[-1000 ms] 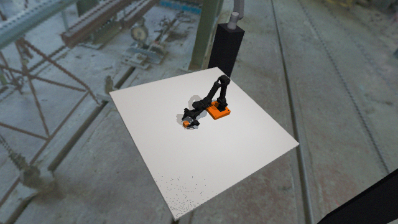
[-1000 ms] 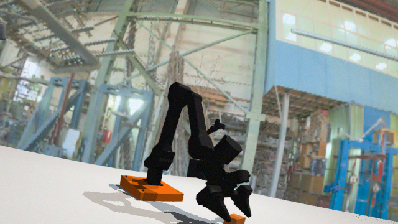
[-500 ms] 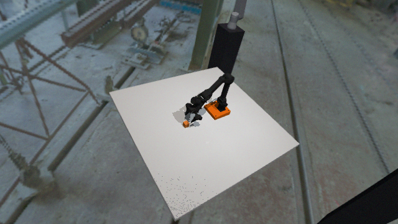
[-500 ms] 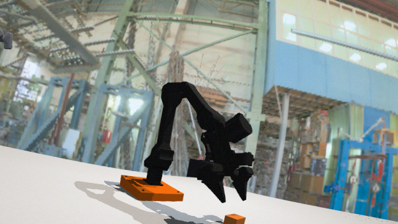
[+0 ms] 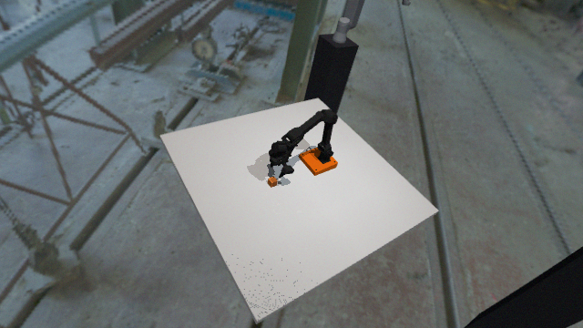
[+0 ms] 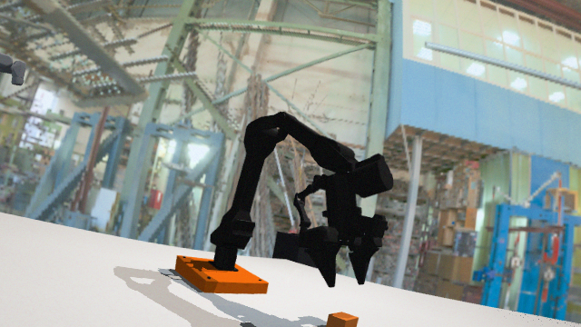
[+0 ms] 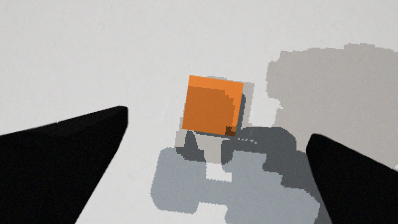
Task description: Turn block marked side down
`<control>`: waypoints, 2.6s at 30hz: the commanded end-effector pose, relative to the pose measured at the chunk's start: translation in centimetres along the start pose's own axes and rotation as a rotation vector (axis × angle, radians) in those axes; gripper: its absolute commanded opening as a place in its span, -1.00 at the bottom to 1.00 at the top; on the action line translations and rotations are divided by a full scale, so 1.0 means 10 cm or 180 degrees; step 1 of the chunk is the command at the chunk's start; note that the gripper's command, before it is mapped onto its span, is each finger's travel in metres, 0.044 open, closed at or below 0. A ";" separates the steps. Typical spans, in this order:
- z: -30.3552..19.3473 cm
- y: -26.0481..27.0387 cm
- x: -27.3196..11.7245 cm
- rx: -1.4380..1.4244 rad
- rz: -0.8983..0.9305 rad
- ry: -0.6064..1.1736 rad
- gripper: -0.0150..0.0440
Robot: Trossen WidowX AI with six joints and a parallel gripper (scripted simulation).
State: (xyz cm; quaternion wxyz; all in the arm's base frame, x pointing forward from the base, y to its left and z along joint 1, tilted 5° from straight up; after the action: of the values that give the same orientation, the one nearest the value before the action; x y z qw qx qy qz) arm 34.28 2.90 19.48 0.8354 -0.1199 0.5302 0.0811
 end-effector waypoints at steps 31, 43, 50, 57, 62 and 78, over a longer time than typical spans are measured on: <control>0.25 -0.07 0.46 0.0022 0.0261 0.0986 1.00; 0.20 -0.06 0.63 0.0022 0.0261 0.0986 1.00; 0.16 -0.05 0.73 0.0022 0.0261 0.0987 1.00; 0.15 -0.05 0.77 0.0022 0.0261 0.0987 0.73; 0.15 -0.05 0.77 0.0022 0.0261 0.0987 0.29; 0.15 -0.05 0.77 0.0022 0.0261 0.0987 -0.21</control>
State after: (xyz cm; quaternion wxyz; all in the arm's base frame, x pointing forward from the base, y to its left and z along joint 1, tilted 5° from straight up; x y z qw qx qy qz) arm 39.03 2.96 13.30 0.7408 -0.1069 0.6566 0.0930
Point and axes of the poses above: the point midway between the two fingers, 35 mm back from their tips, its own x axis out along the fingers, its own y axis across the jaws, z = x × y, the point moved 7 cm from there along -x, back along the fingers, and after that the axes turned 14 degrees about -x, right-handed, at the moved point
